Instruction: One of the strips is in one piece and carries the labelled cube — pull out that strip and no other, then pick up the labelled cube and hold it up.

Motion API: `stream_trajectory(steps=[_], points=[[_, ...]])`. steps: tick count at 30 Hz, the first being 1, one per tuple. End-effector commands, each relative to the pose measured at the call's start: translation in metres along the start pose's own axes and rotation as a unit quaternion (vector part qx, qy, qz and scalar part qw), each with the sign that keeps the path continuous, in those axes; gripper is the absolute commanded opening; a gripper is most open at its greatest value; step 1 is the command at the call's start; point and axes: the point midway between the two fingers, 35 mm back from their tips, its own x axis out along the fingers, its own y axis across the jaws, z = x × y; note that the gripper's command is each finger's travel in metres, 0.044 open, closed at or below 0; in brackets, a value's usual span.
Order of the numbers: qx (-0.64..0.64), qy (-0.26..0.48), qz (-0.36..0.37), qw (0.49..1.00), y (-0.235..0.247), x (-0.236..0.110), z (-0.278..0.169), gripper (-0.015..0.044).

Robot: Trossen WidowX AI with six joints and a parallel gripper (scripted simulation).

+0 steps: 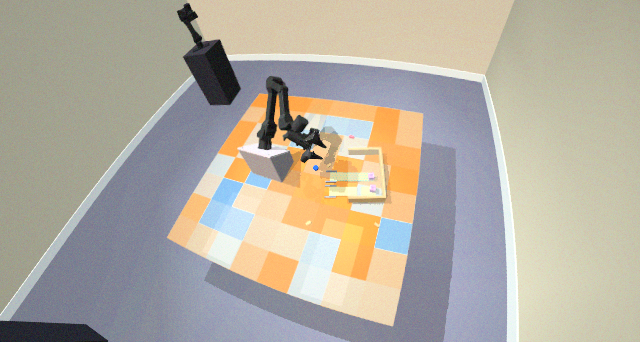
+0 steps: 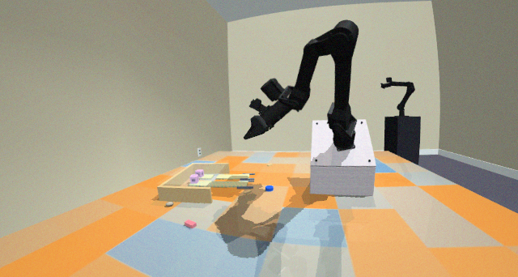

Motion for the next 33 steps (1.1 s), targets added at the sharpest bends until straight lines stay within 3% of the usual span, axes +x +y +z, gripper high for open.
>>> stream_trajectory(steps=[1, 10, 20, 33], points=[[-0.019, 0.06, -0.01, 0.998, -0.006, 0.027, 0.004, 0.0243], [-0.048, 0.245, -0.005, 0.968, -0.016, 0.085, -0.009, 0.0006], [-0.072, 0.432, 0.041, 0.898, -0.008, 0.113, -0.043, 0.0], [-0.072, 0.435, 0.042, 0.896, -0.008, 0.114, -0.043, 0.0]])
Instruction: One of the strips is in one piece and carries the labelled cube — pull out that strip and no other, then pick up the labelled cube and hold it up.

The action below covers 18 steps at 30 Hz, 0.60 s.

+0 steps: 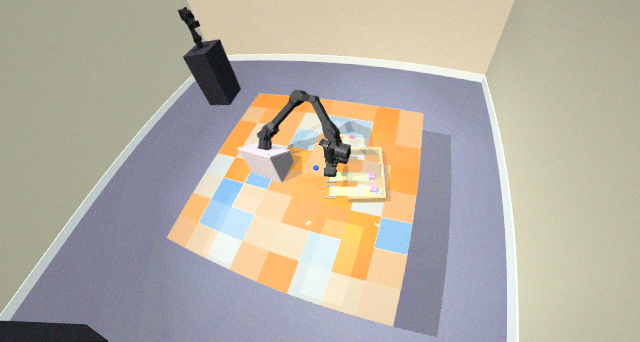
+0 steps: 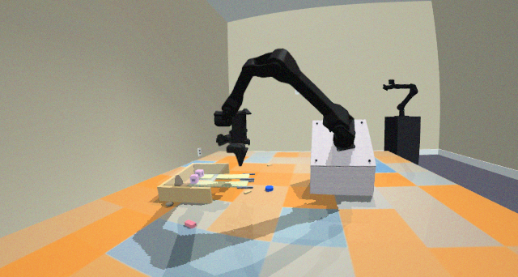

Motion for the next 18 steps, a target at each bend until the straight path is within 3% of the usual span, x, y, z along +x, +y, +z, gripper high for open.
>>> stream_trajectory(steps=[1, 18], points=[[-0.006, 0.013, 0.003, 1.0, 0.001, 0.003, 0.0, 0.0], [-0.006, 0.013, 0.002, 1.0, 0.001, 0.028, 0.001, 0.0]])
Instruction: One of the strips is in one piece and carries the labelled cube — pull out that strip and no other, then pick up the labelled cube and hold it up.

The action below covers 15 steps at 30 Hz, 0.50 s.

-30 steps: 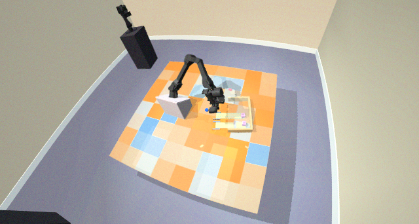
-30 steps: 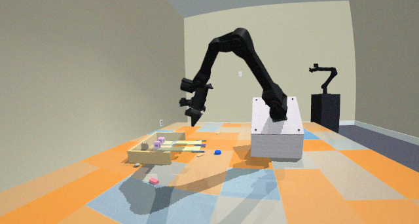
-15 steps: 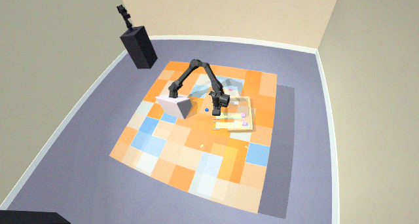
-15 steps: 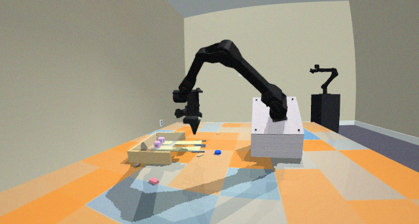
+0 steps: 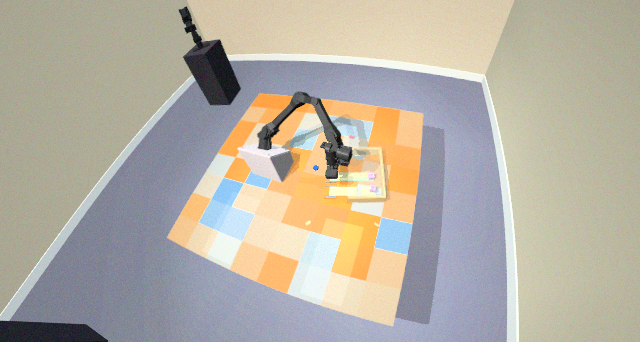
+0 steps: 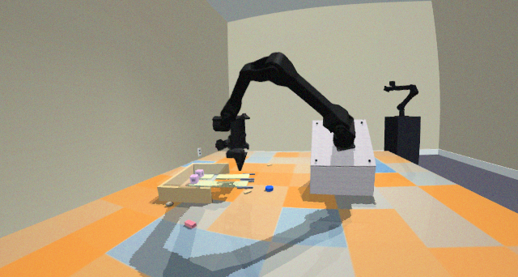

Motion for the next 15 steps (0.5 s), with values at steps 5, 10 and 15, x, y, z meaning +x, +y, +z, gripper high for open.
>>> stream_trajectory(steps=[5, 10, 15], points=[[0.002, 0.005, 0.0, 1.0, 0.001, 0.017, -0.001, 0.0], [0.002, 0.005, 0.001, 1.0, 0.001, 0.026, -0.001, 0.0], [0.002, 0.004, 0.001, 1.0, 0.001, 0.034, -0.001, 0.0]])
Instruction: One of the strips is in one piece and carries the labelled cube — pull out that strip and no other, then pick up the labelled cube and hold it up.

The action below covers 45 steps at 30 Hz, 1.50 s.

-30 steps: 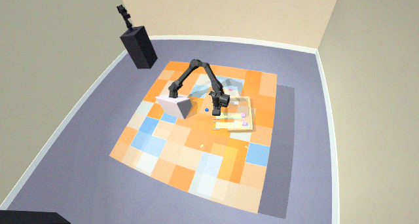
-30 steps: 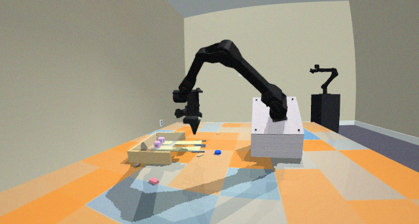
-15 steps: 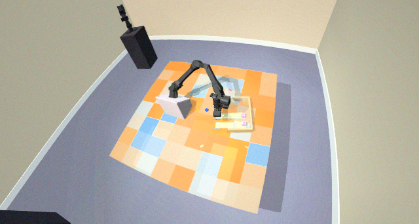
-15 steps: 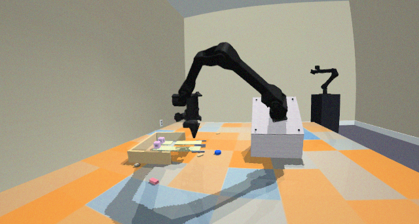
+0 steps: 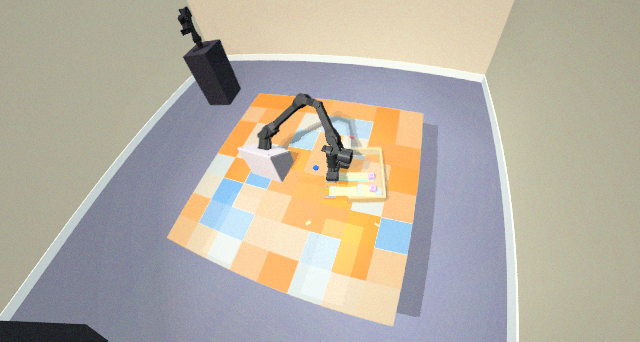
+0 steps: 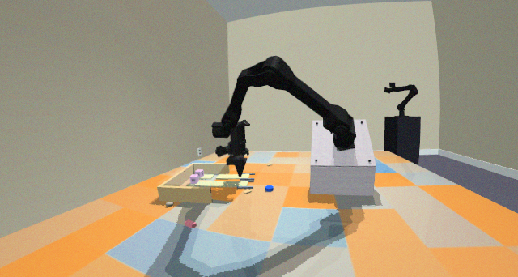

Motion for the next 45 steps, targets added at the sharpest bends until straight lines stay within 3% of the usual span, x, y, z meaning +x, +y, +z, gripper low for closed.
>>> stream_trajectory(steps=[1, 13, 45], points=[[0.002, 0.005, 0.001, 1.0, 0.001, 0.011, -0.002, 0.0], [0.002, 0.004, 0.002, 1.0, 0.002, 0.029, -0.002, 0.0], [0.002, 0.004, 0.002, 1.0, 0.002, 0.031, -0.001, 0.0]])
